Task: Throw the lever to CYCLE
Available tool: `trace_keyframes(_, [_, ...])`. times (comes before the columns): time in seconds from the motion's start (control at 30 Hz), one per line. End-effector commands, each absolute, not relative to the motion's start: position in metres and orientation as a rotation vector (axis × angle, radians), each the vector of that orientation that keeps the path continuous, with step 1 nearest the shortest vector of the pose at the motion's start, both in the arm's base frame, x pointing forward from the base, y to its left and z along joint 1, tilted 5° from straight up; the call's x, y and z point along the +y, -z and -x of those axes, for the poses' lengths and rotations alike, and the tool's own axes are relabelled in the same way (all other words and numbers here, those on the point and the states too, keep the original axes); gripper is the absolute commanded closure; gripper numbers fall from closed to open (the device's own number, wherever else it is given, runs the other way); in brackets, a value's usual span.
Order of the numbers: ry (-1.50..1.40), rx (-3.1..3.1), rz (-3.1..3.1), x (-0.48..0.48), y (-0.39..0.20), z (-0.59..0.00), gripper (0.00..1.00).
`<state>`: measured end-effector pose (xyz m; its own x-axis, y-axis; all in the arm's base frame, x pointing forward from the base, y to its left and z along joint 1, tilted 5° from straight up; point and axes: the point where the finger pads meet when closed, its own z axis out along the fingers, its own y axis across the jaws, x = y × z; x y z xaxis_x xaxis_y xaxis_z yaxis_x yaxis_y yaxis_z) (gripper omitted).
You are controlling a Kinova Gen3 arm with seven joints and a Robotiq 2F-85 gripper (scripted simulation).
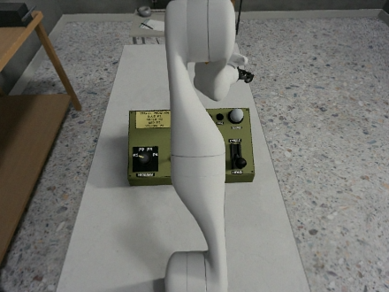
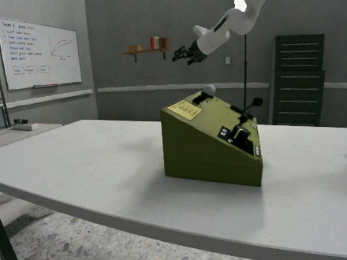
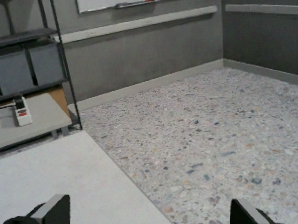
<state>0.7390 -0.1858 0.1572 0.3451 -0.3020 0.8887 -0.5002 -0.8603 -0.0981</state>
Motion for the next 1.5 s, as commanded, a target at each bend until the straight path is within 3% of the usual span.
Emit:
trace_keyframes(0.0, [-1.529, -0.710, -2.404, -0.172, -0.171, -0.735, 0.00])
trace_keyframes(0.83, [-1.457, -0.580, -2.400, -0.064, -0.252, -0.665, 0.00])
trace_keyframes(1.47, [-1.279, -0.478, -2.543, 0.020, -0.277, -0.545, 0.00])
